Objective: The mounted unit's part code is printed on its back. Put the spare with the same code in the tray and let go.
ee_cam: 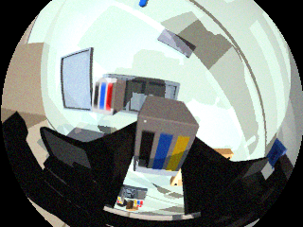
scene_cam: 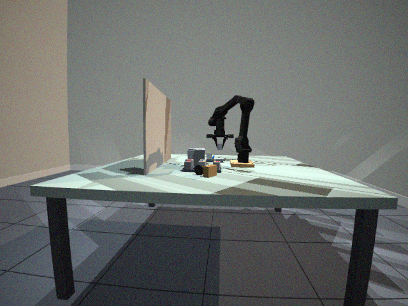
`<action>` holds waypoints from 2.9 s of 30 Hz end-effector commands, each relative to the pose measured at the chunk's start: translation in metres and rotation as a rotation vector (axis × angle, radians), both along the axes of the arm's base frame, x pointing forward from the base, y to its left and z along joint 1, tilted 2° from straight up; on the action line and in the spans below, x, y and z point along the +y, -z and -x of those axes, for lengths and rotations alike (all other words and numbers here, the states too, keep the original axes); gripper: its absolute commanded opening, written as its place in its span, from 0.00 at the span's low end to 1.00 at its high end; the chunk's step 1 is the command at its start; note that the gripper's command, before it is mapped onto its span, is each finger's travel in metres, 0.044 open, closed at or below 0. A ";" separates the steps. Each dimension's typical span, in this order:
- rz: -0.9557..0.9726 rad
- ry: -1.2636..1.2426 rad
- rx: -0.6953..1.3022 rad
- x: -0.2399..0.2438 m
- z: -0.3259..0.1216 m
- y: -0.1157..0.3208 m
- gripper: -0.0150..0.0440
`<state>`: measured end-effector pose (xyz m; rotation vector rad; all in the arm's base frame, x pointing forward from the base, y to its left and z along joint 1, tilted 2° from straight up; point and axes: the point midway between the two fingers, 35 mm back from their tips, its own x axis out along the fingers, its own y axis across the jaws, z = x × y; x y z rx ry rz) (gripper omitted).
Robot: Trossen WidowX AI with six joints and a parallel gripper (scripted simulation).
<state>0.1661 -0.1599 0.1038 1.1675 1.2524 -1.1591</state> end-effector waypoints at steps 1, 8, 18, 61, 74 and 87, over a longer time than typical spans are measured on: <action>0.003 0.000 -0.003 0.000 -0.002 -0.009 0.25; 0.002 -0.001 -0.004 0.001 -0.006 -0.039 0.25; 0.001 -0.003 -0.004 0.007 -0.007 -0.075 0.25; 0.002 -0.004 -0.018 -0.005 -0.175 -0.079 0.25; 0.001 -0.003 -0.018 -0.004 -0.182 -0.073 0.25; 0.001 -0.003 -0.019 -0.005 -0.184 -0.064 0.25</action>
